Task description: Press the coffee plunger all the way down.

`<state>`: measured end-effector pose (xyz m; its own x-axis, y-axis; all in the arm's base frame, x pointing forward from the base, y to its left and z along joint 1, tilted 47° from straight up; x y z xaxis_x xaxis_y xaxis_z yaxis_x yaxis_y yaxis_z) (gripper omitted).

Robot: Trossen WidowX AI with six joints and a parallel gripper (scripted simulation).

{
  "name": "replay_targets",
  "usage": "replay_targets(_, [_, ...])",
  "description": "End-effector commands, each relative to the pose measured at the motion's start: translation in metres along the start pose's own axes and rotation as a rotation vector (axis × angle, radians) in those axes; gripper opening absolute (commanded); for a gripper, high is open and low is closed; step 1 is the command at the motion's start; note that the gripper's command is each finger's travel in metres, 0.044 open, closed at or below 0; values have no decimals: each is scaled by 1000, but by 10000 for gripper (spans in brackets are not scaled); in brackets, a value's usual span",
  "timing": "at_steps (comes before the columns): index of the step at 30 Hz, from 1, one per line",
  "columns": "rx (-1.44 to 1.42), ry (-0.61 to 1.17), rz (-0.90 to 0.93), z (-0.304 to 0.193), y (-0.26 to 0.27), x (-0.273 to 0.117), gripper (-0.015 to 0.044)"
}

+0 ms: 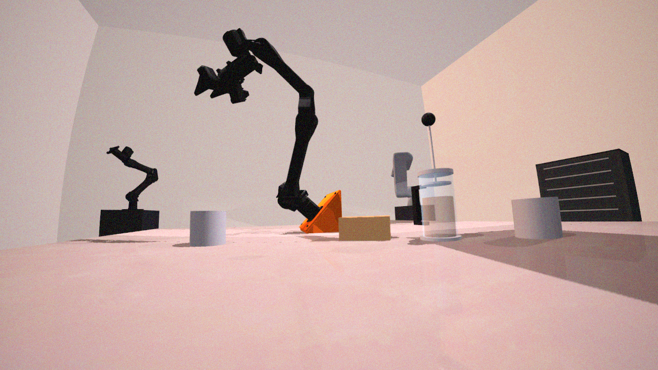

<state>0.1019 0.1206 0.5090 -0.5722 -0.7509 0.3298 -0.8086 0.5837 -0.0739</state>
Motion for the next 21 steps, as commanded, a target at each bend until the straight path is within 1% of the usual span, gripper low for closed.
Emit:
replay_targets(1, [-1,-7,-9,0,1,2,426])
replay_targets(2, [-6,-12,-14,0,3,5,440])
replay_targets(5, [-32,-38,-64,-1,13,21,440])
replay_targets(8, [-78,-108,-143,3,24,53,440])
replay_targets(12, [-170,-124,-215,5,30,77,440])
replay_targets(17, [-298,-148,-379,13,29,114,440])
replay_targets(21, [-329,-169,-484,21,23,138,440])
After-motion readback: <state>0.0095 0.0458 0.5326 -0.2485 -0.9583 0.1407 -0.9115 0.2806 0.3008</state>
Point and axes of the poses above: the point midway between the two fingers, 35 mm back from their tips, its own x axis out along the fingers, its own y axis across the jaws, z = x × y, the point moved 8 cm from there along -x, back along the fingers, and after that the axes turned 8 degrees about x, right-handed, at the moved point
